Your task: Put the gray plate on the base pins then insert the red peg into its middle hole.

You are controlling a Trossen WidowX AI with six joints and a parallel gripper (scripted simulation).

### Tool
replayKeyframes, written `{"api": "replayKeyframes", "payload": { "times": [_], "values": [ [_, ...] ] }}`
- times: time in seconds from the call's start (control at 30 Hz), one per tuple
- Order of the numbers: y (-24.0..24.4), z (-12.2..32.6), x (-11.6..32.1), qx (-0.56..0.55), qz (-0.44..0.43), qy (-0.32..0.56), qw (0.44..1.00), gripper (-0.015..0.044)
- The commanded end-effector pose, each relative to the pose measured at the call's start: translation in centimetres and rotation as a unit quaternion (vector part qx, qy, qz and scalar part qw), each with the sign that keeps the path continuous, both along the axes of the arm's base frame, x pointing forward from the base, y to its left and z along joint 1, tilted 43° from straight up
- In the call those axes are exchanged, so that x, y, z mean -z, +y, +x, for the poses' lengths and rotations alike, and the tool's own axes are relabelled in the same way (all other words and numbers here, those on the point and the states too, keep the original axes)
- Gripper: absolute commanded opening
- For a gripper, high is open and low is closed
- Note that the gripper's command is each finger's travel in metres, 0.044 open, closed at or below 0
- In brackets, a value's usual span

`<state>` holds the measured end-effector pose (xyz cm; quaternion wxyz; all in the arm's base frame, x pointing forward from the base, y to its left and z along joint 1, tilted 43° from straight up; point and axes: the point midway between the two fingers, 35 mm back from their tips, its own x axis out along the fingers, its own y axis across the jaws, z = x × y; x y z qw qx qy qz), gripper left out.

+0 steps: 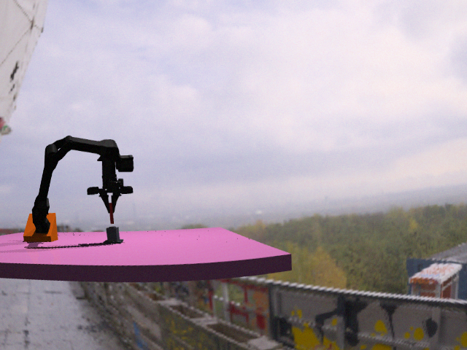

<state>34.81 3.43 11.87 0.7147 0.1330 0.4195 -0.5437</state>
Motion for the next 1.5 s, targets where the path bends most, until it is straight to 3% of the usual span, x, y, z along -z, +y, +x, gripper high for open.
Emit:
{"api": "replayKeyframes", "payload": {
  "times": [0.0,1.47],
  "values": [
    [-0.05,0.05,-0.15,-0.002,-0.003,0.0,1.0,0.0],
    [-0.3,0.17,-0.29,0.0,0.0,0.0,1.0,0.0]
  ]
}}
